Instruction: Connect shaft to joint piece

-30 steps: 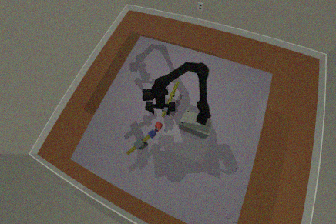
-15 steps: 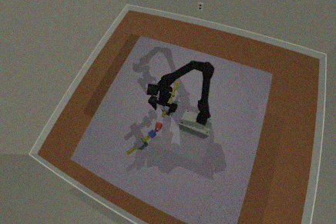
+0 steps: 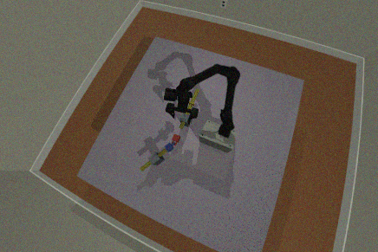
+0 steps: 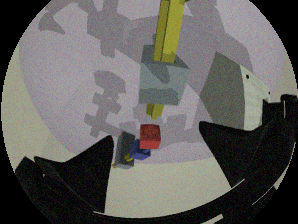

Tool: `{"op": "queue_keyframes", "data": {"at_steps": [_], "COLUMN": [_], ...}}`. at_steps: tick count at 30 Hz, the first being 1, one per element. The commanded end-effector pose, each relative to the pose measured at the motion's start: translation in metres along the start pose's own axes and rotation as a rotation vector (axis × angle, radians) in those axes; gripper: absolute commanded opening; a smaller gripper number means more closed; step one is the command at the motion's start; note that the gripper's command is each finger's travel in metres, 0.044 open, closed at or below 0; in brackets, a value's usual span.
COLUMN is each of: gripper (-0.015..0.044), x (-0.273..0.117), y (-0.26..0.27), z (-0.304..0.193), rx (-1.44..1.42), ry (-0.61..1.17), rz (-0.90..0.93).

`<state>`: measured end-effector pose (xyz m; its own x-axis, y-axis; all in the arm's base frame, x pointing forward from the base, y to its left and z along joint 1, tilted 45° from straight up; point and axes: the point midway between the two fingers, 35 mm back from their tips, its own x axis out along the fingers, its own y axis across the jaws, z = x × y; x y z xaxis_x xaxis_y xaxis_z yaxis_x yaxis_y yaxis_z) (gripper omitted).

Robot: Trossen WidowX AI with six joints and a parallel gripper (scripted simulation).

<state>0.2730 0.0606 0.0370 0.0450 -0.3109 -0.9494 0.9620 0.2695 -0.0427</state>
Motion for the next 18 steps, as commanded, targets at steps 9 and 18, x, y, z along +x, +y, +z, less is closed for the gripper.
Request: {"op": "queue_keyframes", "data": {"at_steps": [9,18], "gripper": [0.0440,0.0440], "x": [-0.027,-0.045], "y": [0.002,-0.005], "z": [0.053,0.090], "rx": [-0.375,-0.653], "ry": [-0.130,-0.213], "rz": [-0.013,-0.078]}}
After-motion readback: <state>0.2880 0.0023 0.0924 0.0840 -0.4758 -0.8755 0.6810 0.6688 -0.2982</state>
